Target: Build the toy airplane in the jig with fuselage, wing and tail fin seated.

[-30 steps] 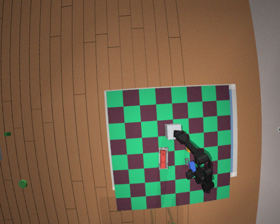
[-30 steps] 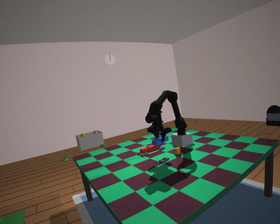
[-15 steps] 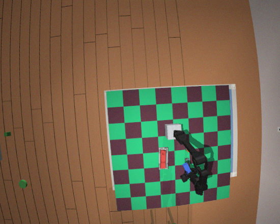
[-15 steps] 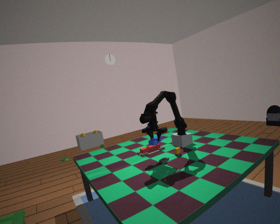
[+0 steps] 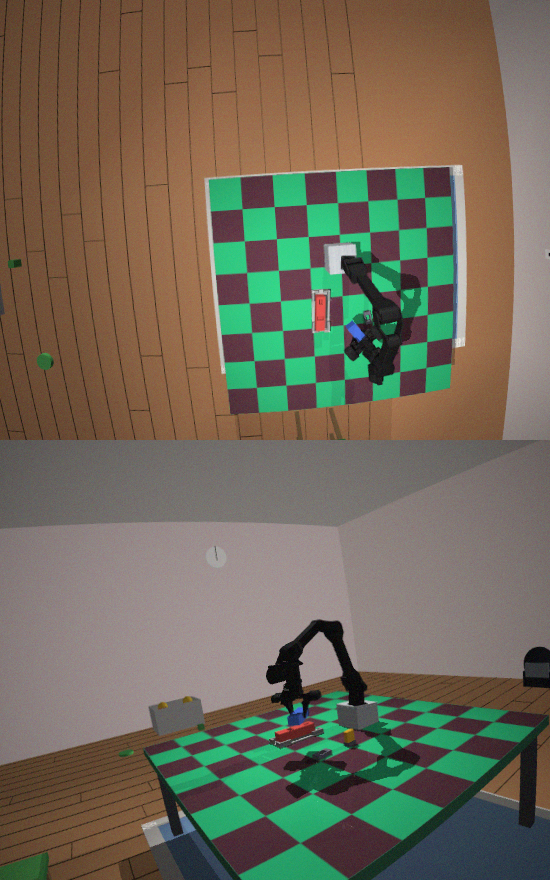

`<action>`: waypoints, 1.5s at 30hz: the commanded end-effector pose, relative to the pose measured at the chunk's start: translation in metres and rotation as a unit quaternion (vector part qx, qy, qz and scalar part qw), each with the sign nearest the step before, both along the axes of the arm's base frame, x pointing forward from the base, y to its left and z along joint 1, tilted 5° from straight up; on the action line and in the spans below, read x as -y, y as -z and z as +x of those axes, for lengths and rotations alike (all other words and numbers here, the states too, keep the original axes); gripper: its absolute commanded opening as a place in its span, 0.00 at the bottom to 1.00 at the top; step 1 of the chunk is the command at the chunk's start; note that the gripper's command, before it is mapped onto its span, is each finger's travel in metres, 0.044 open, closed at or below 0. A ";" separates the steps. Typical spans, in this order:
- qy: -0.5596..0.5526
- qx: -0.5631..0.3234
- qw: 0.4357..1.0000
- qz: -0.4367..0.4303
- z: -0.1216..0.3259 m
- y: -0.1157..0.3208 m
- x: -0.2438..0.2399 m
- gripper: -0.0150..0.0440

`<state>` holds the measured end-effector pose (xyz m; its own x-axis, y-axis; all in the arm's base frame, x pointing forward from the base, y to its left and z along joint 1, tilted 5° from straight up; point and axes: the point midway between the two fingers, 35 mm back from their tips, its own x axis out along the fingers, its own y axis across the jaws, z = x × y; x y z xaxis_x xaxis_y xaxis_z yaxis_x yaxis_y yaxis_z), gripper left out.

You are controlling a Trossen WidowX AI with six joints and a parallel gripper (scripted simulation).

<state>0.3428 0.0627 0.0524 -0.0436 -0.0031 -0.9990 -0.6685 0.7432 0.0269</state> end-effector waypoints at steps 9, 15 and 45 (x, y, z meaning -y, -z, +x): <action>-0.087 -0.002 0.996 0.000 -0.002 0.006 0.039 0.25; -0.139 -0.002 0.990 0.001 -0.003 0.010 0.058 0.25; -0.391 -0.008 0.920 0.008 -0.027 0.026 0.151 0.25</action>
<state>0.3211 -0.0779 0.0293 -0.0437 -0.0197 -0.9988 -0.9946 0.0947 0.0417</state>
